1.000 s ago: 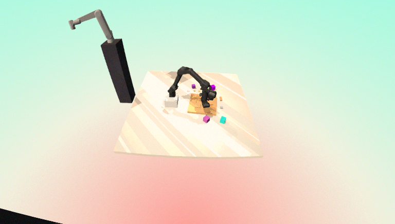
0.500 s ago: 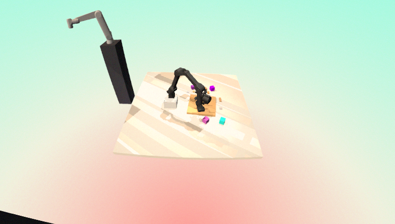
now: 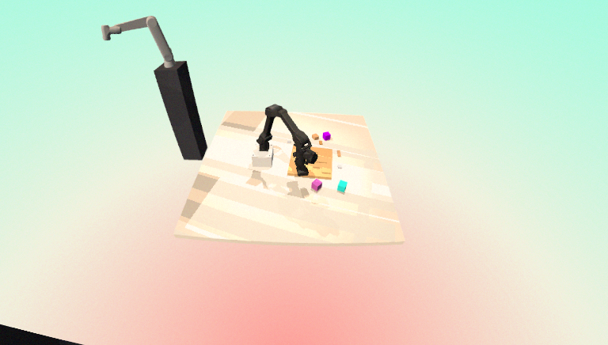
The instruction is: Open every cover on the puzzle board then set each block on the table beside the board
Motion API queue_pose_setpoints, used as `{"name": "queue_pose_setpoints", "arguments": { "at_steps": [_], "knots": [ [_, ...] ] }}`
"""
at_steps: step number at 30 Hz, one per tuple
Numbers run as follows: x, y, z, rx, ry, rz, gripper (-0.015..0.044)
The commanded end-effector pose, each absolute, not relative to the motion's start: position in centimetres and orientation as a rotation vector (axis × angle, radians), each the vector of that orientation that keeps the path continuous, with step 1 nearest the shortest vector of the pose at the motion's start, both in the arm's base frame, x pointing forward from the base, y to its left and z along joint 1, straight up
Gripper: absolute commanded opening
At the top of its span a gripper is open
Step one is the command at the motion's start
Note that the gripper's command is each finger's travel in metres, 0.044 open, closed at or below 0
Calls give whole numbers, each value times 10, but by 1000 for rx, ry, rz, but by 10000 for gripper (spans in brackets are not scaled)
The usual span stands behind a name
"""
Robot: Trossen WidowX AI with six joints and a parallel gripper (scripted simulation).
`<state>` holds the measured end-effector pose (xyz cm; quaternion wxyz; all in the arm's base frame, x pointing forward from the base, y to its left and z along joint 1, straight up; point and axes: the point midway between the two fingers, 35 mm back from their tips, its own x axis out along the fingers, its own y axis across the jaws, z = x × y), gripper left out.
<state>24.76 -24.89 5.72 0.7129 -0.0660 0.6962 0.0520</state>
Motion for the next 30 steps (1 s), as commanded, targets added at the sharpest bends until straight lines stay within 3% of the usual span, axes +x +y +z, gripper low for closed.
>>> {"name": "queue_pose_setpoints", "arguments": {
  "at_steps": [1, 30],
  "knots": [
    [246, -249, 52, -152, 1546, 125, 80],
    [250, -252, 5, -152, 1546, 125, 80]
  ]
}}
